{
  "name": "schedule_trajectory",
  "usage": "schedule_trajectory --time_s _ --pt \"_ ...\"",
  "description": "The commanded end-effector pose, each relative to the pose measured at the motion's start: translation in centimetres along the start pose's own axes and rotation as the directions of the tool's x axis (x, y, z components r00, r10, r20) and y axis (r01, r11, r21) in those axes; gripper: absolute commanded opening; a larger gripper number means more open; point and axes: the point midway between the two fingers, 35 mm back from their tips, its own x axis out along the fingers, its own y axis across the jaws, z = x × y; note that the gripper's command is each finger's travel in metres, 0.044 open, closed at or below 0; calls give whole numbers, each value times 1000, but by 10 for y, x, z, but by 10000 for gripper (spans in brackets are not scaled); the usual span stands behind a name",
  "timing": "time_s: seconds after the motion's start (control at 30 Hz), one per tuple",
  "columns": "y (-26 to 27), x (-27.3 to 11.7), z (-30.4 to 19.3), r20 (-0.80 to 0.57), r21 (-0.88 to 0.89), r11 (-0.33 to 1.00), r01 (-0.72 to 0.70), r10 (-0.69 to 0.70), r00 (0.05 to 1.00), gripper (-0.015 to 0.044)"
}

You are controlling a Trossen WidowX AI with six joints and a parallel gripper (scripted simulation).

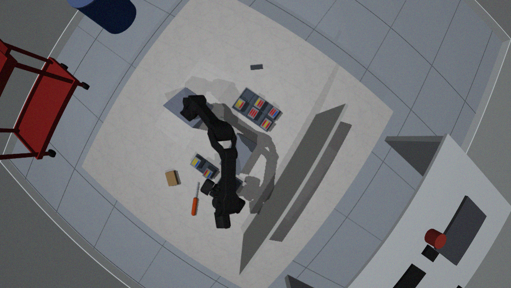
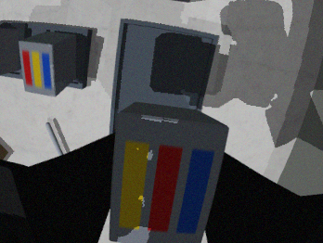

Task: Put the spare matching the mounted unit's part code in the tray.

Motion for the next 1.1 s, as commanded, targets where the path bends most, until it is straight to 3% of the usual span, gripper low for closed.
schedule_trajectory --time_s 0.0,1.07 --pt "0 4 0 5 6 1000 4 -4 1000 0" --pt "-2 33 -1 5 6 1000 5 -5 1000 0"
